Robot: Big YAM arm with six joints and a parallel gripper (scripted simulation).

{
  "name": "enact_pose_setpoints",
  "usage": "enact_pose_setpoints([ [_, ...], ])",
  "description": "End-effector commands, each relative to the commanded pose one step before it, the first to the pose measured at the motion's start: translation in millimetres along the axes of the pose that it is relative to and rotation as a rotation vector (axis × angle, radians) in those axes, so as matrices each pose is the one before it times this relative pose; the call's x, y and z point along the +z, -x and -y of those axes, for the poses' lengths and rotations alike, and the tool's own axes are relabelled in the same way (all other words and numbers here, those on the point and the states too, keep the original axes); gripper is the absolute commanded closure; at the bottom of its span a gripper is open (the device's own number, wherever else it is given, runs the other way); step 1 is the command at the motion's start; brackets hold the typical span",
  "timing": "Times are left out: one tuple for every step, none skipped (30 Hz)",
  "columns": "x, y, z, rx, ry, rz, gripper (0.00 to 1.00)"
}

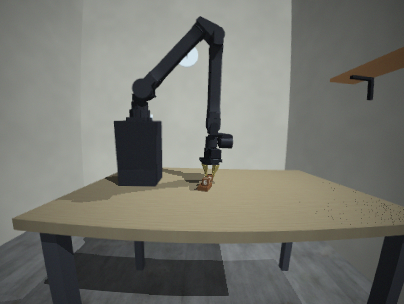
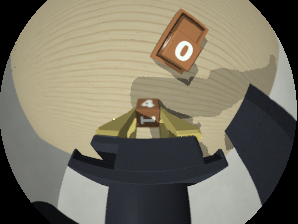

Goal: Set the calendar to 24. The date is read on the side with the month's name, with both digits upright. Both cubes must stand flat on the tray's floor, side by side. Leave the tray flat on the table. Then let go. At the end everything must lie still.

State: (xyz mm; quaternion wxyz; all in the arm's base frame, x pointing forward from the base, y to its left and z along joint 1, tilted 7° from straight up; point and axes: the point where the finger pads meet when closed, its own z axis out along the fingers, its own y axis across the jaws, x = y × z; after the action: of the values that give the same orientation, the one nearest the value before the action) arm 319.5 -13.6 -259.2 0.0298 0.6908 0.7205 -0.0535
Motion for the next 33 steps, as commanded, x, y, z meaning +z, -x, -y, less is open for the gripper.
enact_pose_setpoints([
  [-1.42,4.48,-15.55,-0.00609,0.03819,0.00333,0.75],
  [-11.29,-4.31,-15.10,-0.01359,0.03975,0.00116,0.75],
  [0.95,-0.28,0.06,-0.00081,-0.00001,-0.00002,0.75],
  [0.69,0.50,0.11,0.00141,-0.00024,0.00007,0.75],
  [0.45,0.88,0.13,0.00253,-0.00035,0.00010,0.75],
  [3.28,-0.47,4.09,-0.00103,-0.01027,-0.00041,0.75],
  [3.89,-0.67,5.04,-0.00151,-0.01266,-0.00052,0.75],
  [0.89,-0.19,1.95,-0.00074,-0.00615,-0.00025,0.75],
  [-0.48,-0.09,3.56,-0.00081,-0.00669,-0.00027,0.75],
  [-0.28,-0.02,1.18,-0.00018,-0.00150,-0.00006,0.75],
  [0.01,-0.01,0.18,-0.00003,-0.00029,-0.00001,0.75],
  [-0.15,0.03,-0.19,0.00006,0.00049,0.00002,0.75],
  [-0.60,0.10,-0.77,0.00023,0.00195,0.00008,0.75],
  [-0.04,0.01,-0.04,0.00001,0.00012,0.00000,0.75],
  [0.00,0.00,0.00,0.00000,-0.00001,0.00000,0.75],
  [0.00,0.00,0.00,0.00000,0.00001,0.00000,0.75],
  [0.00,0.00,0.00,0.00000,0.00000,0.00000,0.75],
  [0.00,0.00,0.00,0.00000,0.00000,0.00000,0.75],
  [0.00,0.00,0.00,0.00002,0.00000,0.00000,0.75],
  [0.00,0.00,0.00,0.00000,0.00000,0.00000,0.75],
  [0.00,0.00,0.00,0.00000,0.00001,0.00000,0.75],
  [0.00,0.00,0.00,0.00000,-0.00001,0.00000,0.75],
  [0.00,0.00,0.00,0.00000,0.00000,0.00000,0.75],
  [0.00,0.00,0.00,0.00000,0.00000,0.00000,0.75],
  [0.00,0.00,0.00,0.00000,0.00000,0.00000,0.75],
  [0.00,0.00,0.00,0.00000,0.00000,0.00000,0.75],
  [0.00,0.00,0.00,0.00000,0.00000,0.00000,0.75],
  [0.00,0.00,0.00,0.00000,0.00000,0.00000,0.75],
  [0.00,0.00,0.00,0.00000,0.00000,0.00000,0.75],
  [0.00,0.00,0.00,0.00000,0.00000,0.00000,0.75],
  [0.00,0.00,0.00,0.00000,0.00000,0.00000,0.75],
  [0.00,0.00,0.00,0.00000,0.00000,0.00000,0.75],
  [0.00,0.00,0.00,0.00000,0.00000,0.00000,0.75],
])
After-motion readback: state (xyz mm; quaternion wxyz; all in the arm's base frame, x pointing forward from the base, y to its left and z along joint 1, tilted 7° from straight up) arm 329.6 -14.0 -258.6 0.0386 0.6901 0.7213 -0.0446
